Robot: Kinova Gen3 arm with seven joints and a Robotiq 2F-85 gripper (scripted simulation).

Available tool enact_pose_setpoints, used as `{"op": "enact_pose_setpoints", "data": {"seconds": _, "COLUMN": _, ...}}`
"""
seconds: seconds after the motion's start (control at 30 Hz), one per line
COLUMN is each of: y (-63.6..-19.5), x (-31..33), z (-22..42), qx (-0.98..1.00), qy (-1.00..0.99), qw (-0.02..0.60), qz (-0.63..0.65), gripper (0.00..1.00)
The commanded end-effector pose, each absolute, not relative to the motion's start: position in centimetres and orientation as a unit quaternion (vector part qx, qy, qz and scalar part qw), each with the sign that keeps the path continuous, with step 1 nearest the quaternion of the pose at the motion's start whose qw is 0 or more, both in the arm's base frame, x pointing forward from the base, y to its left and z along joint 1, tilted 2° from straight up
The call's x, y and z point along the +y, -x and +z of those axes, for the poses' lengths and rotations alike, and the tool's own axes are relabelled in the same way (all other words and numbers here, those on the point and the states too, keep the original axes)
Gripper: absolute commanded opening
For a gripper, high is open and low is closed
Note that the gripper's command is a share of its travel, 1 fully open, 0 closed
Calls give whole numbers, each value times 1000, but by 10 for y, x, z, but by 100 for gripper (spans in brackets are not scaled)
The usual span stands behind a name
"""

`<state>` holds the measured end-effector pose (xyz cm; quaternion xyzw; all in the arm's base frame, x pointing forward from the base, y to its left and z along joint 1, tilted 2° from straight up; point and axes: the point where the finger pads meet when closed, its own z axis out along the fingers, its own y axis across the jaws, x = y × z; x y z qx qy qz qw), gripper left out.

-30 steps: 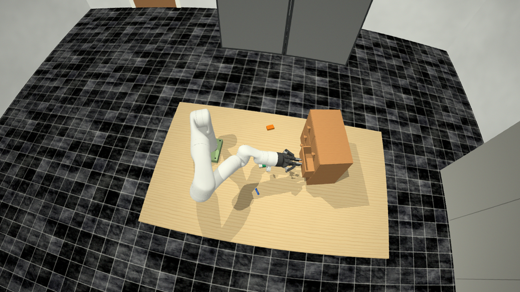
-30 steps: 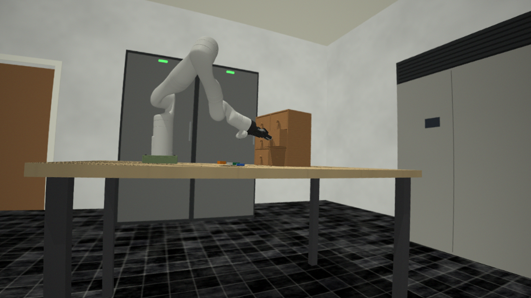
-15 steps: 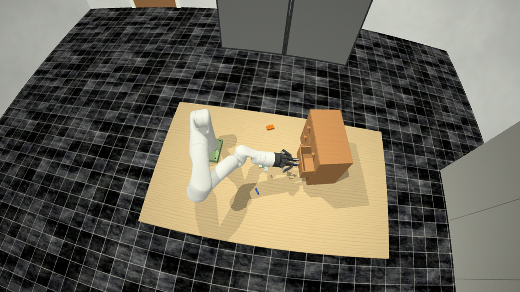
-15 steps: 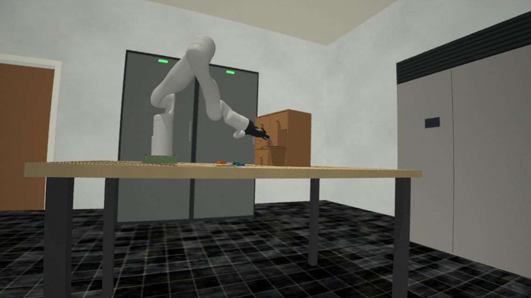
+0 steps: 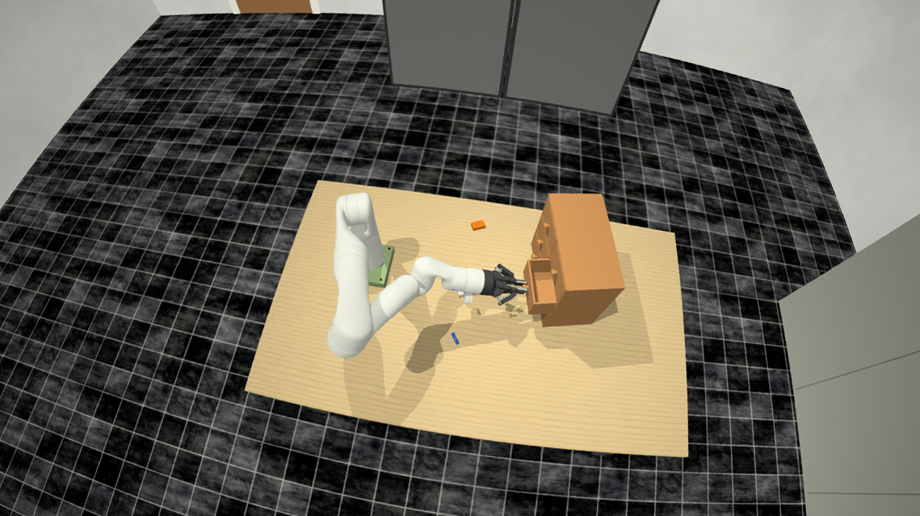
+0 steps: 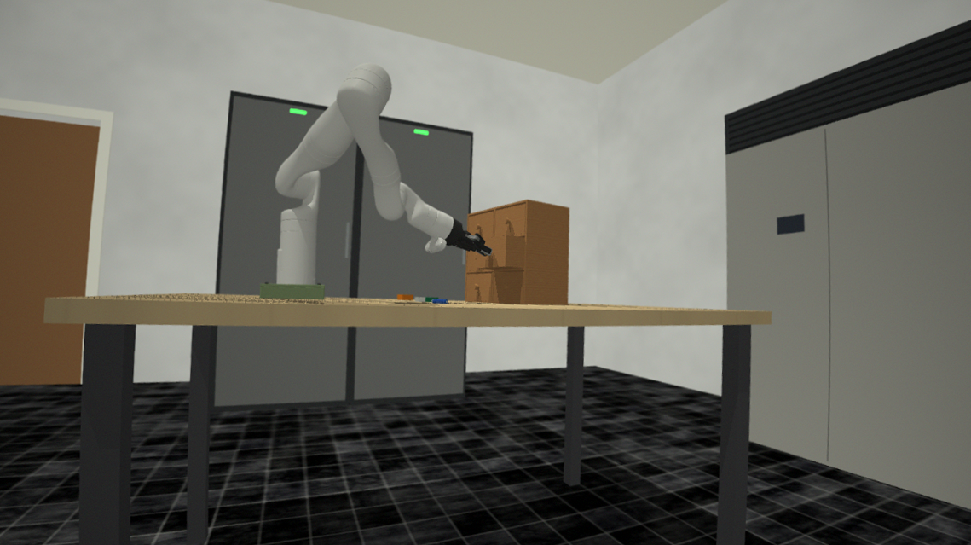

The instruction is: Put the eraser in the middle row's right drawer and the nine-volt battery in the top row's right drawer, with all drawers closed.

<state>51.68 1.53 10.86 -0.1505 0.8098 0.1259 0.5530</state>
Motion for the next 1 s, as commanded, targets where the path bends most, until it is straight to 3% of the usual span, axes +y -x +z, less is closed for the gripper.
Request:
{"op": "enact_pose_setpoints", "data": {"seconds": 0.0, "y": -517, "x": 15, "z": 109, "qx": 809, "qy": 150, "qw": 554, "qz": 125, "gripper": 13}}
{"op": "enact_pose_setpoints", "data": {"seconds": 0.5, "y": -517, "x": 15, "z": 109, "qx": 809, "qy": 150, "qw": 554, "qz": 125, "gripper": 13}}
{"op": "enact_pose_setpoints", "data": {"seconds": 0.67, "y": -517, "x": 15, "z": 109, "qx": 809, "qy": 150, "qw": 554, "qz": 125, "gripper": 25}}
{"op": "enact_pose_setpoints", "data": {"seconds": 0.97, "y": -517, "x": 15, "z": 109, "qx": 809, "qy": 150, "qw": 554, "qz": 125, "gripper": 33}}
